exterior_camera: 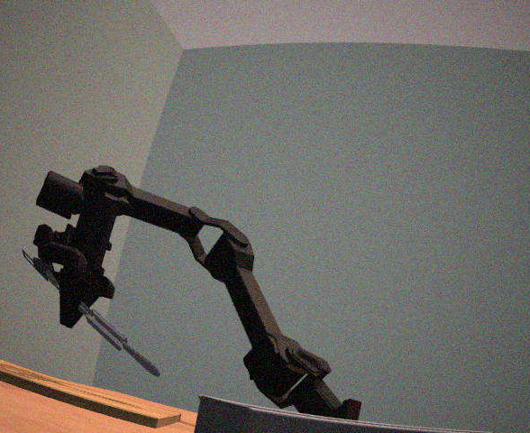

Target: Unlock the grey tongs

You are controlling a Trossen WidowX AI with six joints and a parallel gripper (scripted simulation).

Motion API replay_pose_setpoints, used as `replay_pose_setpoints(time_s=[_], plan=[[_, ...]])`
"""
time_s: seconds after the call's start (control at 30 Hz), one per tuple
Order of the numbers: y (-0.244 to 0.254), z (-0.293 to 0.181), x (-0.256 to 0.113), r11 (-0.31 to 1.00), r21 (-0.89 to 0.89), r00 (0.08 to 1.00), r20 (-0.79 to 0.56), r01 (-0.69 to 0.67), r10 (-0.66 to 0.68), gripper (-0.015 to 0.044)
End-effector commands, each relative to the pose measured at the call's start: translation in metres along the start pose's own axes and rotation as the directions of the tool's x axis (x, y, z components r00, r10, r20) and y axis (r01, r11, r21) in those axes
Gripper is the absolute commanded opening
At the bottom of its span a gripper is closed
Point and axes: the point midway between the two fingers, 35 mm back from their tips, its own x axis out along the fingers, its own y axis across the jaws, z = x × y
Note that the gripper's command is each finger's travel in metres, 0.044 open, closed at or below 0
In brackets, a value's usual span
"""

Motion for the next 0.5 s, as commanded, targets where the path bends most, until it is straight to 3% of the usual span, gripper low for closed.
replay_pose_setpoints(time_s=[0.0,0.47], plan=[[0.001,-0.001,0.007,1.000,-0.013,1.000,-0.007,0.001,-0.001,-0.0150],[0.001,-0.001,0.028,0.999,-0.032,1.000,-0.017,0.012,-0.013,-0.0150]])
